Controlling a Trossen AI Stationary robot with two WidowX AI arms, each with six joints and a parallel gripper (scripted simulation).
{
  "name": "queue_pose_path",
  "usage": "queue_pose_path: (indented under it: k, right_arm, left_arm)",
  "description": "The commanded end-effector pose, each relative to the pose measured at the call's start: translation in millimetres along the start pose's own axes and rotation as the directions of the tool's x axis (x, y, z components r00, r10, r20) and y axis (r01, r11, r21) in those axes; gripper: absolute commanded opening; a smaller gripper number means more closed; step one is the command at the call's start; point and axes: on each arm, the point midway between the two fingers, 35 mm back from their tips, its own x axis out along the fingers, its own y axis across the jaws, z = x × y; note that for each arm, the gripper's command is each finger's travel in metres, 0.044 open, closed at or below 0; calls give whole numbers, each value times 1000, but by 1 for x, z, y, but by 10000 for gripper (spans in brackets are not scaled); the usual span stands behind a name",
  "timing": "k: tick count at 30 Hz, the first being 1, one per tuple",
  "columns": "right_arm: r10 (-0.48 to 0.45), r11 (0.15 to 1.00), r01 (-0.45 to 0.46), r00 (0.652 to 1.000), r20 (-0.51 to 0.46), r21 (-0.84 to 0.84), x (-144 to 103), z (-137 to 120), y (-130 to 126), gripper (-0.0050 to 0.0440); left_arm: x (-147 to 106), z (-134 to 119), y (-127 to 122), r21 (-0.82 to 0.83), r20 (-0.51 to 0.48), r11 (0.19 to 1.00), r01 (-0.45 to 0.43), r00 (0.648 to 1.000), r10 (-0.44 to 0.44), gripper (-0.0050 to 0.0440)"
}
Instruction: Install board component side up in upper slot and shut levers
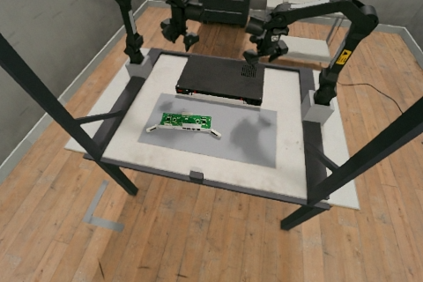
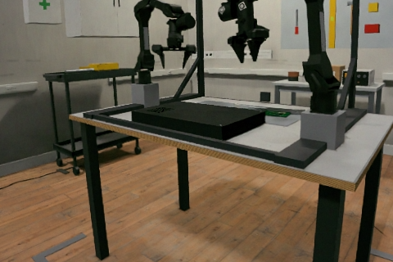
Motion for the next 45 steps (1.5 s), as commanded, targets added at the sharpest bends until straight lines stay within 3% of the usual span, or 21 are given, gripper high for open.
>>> queue_pose_path:
  k: [1, 18, 22, 26, 32, 34, 40, 45]
  right_arm:
    - [23, 1000, -23, 999, 24, 7, -8, 5, 2, 400]
    - [23, 1000, -23, 999, 24, 7, -8, 5, 2, 400]
    - [37, 999, -38, 999, -9, -24, 1, 2, 4, 400]
    - [172, 972, -182, 982, -78, -150, 14, 3, 20, 400]
    - [403, 830, -433, 901, -158, -351, 28, 10, 44, 400]
    - [403, 830, -433, 901, -158, -351, 28, 10, 44, 400]
    - [609, 589, -604, 768, -197, -537, 33, 19, 60, 400]
    - [738, 373, -644, 643, -208, -667, 32, 28, 67, 400]
  left_arm:
    - [-8, 0, 0, 1, -12, 1000, -31, 999, 31, 400]
    - [-8, 0, 0, 1, -12, 1000, -31, 999, 31, 400]
    - [-4, 7, 5, -20, 19, 999, -48, 999, 48, 304]
    - [-2, 31, 28, -120, 139, 982, -147, 977, 163, 223]
    - [-6, 75, 62, -276, 352, 935, -221, 882, 312, 223]
    - [-6, 75, 62, -276, 352, 935, -221, 882, 312, 223]
    - [-11, 111, 88, -406, 501, 891, -205, 765, 404, 223]
    - [-5, 128, 103, -506, 515, 848, -157, 733, 444, 223]
